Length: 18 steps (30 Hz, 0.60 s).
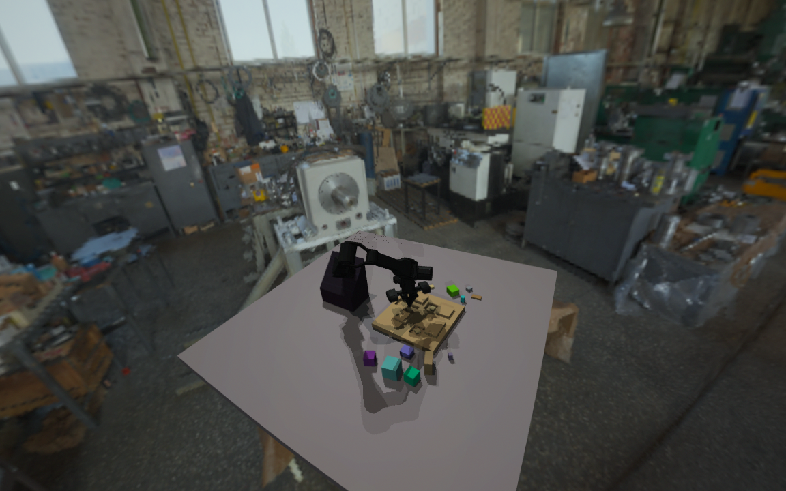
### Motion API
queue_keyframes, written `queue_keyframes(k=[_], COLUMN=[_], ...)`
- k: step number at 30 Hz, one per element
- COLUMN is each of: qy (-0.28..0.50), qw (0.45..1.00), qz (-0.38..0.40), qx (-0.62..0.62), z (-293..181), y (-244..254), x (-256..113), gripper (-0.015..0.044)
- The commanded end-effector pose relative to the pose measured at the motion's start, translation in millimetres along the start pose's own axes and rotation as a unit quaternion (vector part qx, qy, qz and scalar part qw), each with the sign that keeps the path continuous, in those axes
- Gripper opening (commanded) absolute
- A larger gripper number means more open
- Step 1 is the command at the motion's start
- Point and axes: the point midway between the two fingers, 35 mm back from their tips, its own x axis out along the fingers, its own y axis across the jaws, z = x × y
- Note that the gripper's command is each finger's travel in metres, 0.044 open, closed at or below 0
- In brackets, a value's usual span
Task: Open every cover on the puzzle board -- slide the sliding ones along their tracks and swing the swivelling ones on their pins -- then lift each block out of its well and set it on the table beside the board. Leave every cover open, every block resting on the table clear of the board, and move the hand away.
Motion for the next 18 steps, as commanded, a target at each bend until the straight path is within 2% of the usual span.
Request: queue_keyframes(k=[1, 18], qy=[0.002, 0.002], qw=[1.000, 1.000], qz=[0.002, 0.002], qx=[-0.005, -0.005], z=[1.3, 0.6], y=[0.3, -0.3], x=[4.1, 13.7], gripper=[0.0000, 0.0000])
